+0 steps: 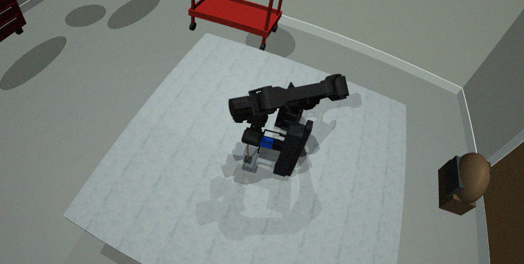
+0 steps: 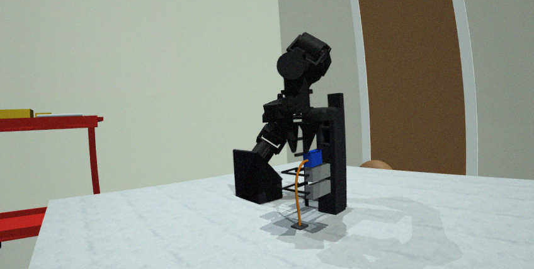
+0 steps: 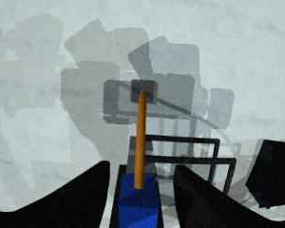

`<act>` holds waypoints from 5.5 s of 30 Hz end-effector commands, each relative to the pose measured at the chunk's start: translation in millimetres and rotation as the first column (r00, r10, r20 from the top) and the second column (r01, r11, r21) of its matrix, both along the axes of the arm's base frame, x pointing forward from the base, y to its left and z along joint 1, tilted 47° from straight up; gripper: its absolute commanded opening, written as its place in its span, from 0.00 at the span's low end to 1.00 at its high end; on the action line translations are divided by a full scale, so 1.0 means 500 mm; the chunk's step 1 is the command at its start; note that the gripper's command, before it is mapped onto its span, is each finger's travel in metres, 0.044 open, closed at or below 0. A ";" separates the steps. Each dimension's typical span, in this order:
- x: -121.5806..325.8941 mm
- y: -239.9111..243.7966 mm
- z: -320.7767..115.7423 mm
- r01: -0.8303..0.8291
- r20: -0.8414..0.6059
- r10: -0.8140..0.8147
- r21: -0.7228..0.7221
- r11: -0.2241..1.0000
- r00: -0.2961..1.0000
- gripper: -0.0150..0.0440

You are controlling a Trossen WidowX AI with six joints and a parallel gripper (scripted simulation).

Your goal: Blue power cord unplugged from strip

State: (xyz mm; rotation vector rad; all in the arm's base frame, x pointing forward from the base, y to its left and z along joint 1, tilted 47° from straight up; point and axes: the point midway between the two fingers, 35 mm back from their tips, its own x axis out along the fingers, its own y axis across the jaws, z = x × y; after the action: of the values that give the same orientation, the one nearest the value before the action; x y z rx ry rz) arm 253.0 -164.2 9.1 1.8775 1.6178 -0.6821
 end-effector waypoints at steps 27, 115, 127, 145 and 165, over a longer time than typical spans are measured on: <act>-0.003 0.055 0.058 0.001 0.004 -0.001 0.000 1.000 1.000 0.53; 0.002 -0.006 -0.001 0.001 0.005 -0.001 -0.002 1.000 1.000 0.53; 0.001 0.020 0.026 0.002 0.004 -0.002 -0.001 1.000 1.000 0.53; -0.003 0.053 0.055 0.001 0.004 -0.001 0.000 1.000 1.000 0.53; 0.002 0.065 0.042 -0.003 0.008 0.003 -0.004 1.000 1.000 0.34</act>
State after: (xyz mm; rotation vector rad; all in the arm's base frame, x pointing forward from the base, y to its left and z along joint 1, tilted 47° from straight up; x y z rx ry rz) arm 254.0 -131.7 30.1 1.8731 1.6106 -0.6738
